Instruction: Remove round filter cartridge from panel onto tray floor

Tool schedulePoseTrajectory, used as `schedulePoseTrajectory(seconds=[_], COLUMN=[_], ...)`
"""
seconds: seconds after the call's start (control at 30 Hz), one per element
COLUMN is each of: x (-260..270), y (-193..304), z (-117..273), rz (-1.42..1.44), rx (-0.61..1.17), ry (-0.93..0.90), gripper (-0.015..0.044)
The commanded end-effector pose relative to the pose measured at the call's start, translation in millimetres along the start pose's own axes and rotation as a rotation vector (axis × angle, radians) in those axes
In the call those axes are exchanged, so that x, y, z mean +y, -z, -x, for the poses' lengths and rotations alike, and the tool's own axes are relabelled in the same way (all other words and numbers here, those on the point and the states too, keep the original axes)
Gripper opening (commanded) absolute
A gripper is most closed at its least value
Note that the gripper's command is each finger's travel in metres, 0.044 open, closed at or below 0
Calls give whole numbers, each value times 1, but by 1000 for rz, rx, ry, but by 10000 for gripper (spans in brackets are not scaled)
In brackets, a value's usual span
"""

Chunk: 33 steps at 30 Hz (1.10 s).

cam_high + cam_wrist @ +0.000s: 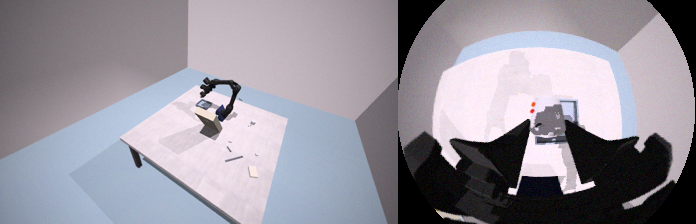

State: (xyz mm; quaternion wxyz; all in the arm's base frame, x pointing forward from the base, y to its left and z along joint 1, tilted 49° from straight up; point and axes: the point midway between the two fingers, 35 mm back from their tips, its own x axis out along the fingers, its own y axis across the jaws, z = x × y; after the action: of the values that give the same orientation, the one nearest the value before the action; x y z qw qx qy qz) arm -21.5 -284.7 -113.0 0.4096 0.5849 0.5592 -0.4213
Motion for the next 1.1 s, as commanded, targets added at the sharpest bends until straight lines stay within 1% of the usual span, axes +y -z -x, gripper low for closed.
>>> schedulePoseTrajectory(seconds=[0.0, 0.2, 0.37, 0.77, 0.9, 1.07], x=[-18, -43, -44, -45, -44, -44], y=[9, 28, 30, 61, 66, 65], z=[-14, -34, -38, -93, -99, -95], rz=[-70, -167, -170, -170, -170, -173], rx=[-2, 2, 2, 2, 3, 13], ry=[40, 97, 98, 99, 99, 95], gripper=[0, 0, 0, 0, 0, 131])
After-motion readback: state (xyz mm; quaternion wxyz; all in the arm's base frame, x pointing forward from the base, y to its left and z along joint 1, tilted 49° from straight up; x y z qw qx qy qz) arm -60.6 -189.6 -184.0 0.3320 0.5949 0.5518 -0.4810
